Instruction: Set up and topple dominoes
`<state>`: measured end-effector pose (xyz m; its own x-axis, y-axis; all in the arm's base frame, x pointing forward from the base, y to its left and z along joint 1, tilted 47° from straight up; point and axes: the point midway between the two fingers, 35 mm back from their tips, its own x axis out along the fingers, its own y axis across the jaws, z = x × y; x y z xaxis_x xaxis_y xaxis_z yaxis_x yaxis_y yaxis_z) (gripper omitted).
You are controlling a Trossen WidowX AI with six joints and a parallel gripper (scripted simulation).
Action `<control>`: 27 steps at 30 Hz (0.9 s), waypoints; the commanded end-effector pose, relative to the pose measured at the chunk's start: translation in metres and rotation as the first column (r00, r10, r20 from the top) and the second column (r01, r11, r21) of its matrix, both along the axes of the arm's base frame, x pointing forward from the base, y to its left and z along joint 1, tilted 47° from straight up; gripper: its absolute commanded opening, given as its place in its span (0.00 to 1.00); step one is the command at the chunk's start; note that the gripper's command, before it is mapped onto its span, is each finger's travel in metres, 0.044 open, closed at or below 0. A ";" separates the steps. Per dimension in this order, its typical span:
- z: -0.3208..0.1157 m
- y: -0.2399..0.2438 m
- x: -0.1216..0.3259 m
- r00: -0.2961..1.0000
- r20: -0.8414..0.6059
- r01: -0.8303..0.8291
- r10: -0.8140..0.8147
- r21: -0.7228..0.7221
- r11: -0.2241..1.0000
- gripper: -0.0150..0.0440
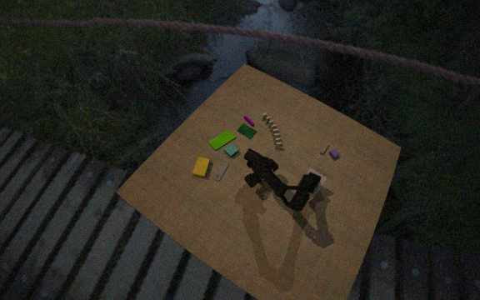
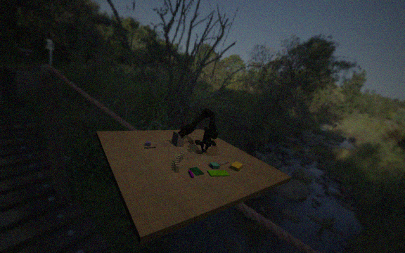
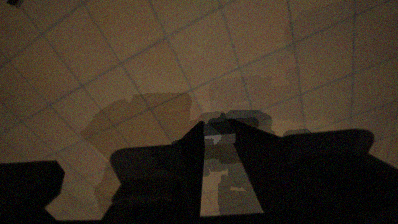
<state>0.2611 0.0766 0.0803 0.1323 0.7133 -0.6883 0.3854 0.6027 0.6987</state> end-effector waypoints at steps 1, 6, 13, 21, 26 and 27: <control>0.004 -0.007 0.000 1.000 -0.007 0.004 -0.004 -0.001 1.000 0.44; 0.051 -0.062 -0.003 1.000 -0.007 0.004 -0.004 -0.019 1.000 0.44; 0.091 -0.096 -0.017 1.000 -0.003 0.000 0.000 -0.004 1.000 0.44; 0.042 -0.155 -0.004 0.981 -0.138 0.135 -0.135 -0.009 0.991 0.44; -0.022 -0.217 -0.013 0.921 -0.284 0.276 -0.268 -0.012 0.961 0.44; -0.036 -0.228 -0.017 0.904 -0.313 0.302 -0.291 -0.013 0.953 0.44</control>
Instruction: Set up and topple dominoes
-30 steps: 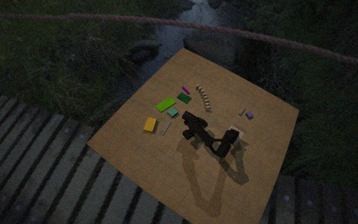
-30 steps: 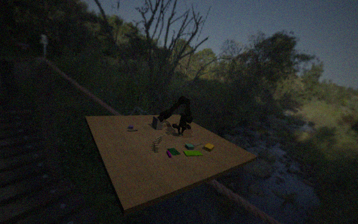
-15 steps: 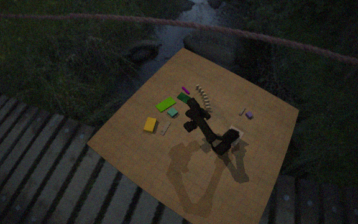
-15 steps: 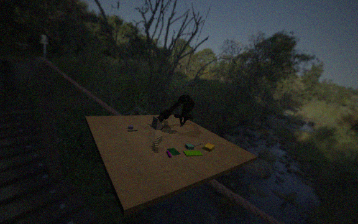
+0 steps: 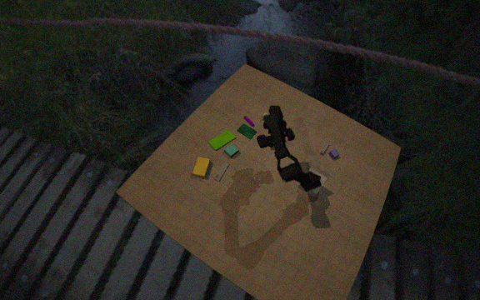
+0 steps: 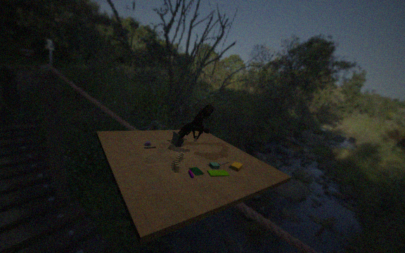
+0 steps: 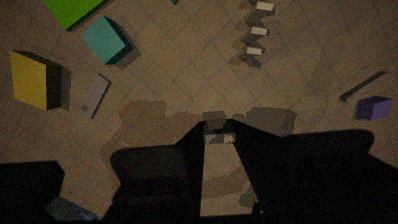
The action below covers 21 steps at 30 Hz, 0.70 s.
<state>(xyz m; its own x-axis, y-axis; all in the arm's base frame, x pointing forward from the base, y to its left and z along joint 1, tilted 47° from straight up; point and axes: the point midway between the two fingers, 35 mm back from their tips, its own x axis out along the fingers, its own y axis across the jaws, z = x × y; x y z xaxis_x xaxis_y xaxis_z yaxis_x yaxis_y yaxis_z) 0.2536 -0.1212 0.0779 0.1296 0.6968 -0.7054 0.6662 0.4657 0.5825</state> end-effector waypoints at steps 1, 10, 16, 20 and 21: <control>-0.047 -0.040 -0.015 0.989 -0.106 0.103 -0.100 0.020 0.994 0.44; -0.074 -0.049 -0.022 0.979 -0.147 0.145 -0.139 0.028 0.989 0.44; -0.098 -0.029 -0.013 0.979 -0.147 0.146 -0.141 0.025 0.989 0.44; -0.114 -0.014 -0.010 0.979 -0.146 0.146 -0.141 0.025 0.989 0.44; -0.117 -0.010 -0.009 0.979 -0.146 0.146 -0.141 0.025 0.989 0.44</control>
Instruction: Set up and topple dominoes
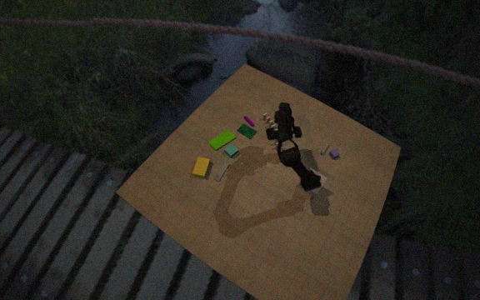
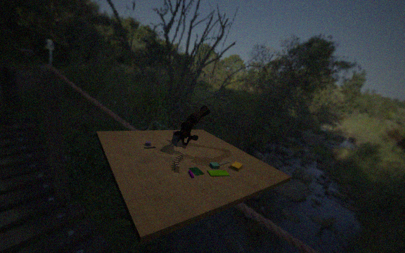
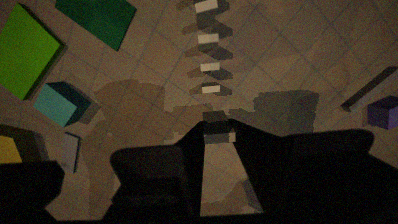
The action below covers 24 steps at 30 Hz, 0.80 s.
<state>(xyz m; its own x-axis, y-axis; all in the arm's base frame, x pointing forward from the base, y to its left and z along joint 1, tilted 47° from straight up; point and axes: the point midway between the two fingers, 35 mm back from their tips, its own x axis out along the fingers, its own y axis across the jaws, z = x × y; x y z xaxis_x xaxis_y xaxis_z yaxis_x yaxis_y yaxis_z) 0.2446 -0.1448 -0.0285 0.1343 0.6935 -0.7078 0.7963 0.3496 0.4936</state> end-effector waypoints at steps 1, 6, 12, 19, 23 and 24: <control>-0.015 0.017 0.001 1.000 -0.010 0.003 -0.003 0.014 1.000 0.44; -0.032 0.037 0.003 1.000 -0.009 0.003 -0.003 0.017 1.000 0.44; -0.049 0.060 0.002 1.000 -0.008 0.001 -0.001 0.022 1.000 0.44; -0.051 0.063 0.002 1.000 -0.008 0.001 -0.001 0.023 1.000 0.44; -0.051 0.063 0.002 1.000 -0.008 0.001 -0.001 0.023 1.000 0.44; -0.051 0.063 0.002 1.000 -0.008 0.001 -0.001 0.023 1.000 0.44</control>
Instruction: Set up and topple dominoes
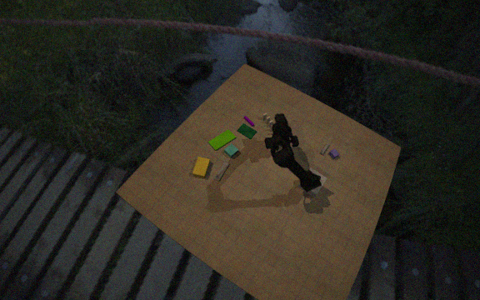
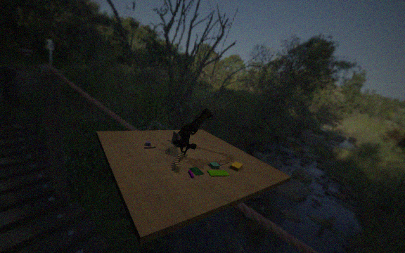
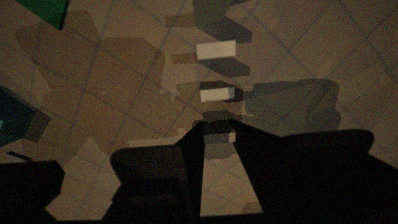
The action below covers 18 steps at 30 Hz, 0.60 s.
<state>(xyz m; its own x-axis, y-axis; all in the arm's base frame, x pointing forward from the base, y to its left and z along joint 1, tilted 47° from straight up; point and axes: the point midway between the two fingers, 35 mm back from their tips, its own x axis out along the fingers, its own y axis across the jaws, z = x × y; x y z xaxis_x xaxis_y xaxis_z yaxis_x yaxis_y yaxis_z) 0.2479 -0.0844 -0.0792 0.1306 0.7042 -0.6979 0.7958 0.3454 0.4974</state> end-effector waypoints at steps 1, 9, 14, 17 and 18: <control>-0.001 0.002 -0.002 1.000 -0.007 0.005 -0.005 0.008 1.000 0.44; -0.001 0.002 -0.002 1.000 -0.007 0.005 -0.005 0.008 1.000 0.79; -0.001 0.002 -0.002 1.000 -0.007 0.005 -0.005 0.008 1.000 1.00; 0.001 0.000 -0.001 1.000 -0.007 0.005 -0.005 0.007 1.000 1.00; 0.005 -0.006 -0.001 1.000 -0.007 0.005 -0.005 0.005 1.000 1.00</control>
